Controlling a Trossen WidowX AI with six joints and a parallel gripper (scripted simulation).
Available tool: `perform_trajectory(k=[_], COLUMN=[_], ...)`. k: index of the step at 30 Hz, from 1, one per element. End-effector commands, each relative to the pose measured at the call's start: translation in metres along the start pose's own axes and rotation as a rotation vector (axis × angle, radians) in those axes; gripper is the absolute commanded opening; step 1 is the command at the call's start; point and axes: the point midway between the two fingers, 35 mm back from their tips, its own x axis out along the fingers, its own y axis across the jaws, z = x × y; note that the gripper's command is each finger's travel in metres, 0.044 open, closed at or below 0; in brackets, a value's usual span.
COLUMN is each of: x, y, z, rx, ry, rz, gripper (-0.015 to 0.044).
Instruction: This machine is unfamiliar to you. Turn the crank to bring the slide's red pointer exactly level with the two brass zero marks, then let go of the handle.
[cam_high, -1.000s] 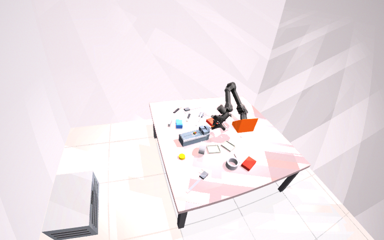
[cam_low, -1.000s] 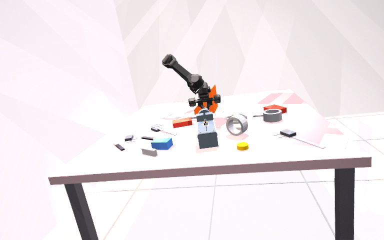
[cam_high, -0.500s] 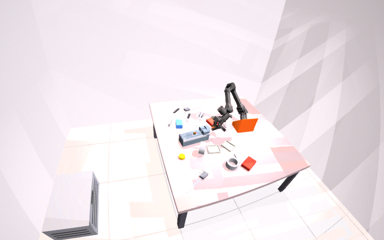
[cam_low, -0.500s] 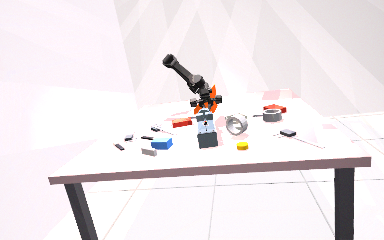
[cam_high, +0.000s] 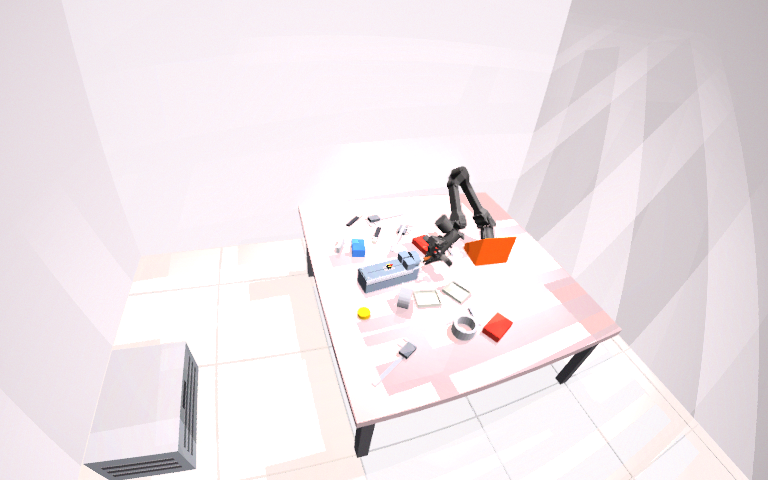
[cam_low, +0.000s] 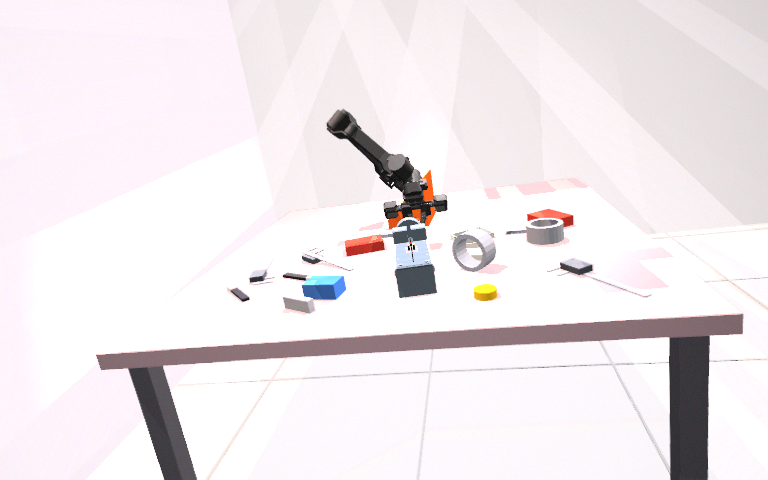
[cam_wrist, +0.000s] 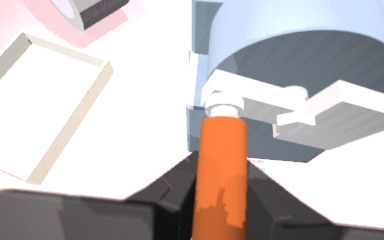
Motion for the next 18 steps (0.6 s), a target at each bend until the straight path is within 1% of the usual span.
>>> perform_trajectory(k=[1,18], x=[0.007,0.021], y=[0.003,-0.005], z=[-0.007,-0.021], rx=[-0.004,-0.005], ry=[0.008,0.009], rz=[0.011,0.011], gripper=[0.0,0.0])
